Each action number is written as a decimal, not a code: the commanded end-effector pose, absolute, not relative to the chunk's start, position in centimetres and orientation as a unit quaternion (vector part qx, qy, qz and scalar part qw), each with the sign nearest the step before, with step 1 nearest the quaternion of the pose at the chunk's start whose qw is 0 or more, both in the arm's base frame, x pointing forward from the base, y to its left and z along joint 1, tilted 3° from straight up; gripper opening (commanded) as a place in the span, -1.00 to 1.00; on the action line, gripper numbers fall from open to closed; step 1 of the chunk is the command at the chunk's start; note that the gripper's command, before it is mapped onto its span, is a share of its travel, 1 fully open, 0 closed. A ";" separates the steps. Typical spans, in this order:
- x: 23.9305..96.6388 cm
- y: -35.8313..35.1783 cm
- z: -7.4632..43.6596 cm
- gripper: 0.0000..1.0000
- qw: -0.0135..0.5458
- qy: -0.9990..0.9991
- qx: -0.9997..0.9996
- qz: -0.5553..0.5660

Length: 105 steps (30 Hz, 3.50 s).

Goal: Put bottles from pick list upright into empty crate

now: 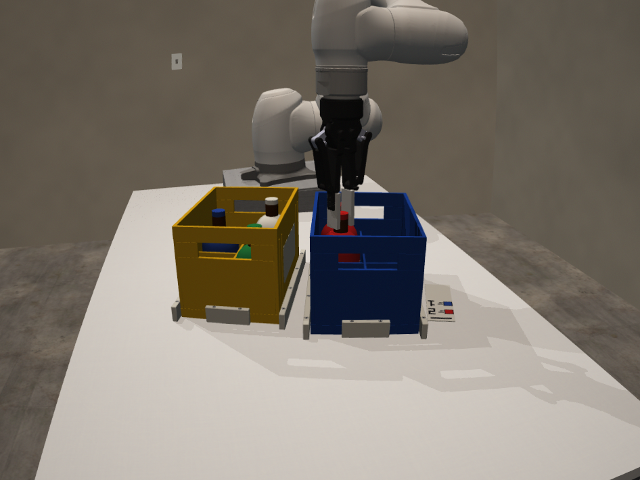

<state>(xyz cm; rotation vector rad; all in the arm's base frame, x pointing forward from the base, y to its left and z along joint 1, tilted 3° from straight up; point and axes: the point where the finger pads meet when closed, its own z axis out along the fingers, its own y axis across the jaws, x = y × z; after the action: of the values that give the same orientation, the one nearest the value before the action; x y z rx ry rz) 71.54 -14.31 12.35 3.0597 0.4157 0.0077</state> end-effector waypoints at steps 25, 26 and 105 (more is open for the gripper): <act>71.6 -14.4 11.6 -1.00 0.027 0.135 0.991 0.003; 71.6 -14.4 11.6 -1.00 0.027 0.135 0.991 0.003; 71.6 -14.4 11.4 -0.24 0.027 0.135 0.991 0.003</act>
<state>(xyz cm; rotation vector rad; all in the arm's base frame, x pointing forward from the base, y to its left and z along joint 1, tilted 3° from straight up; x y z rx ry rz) 71.55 -14.37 11.37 3.0597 0.4157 0.0077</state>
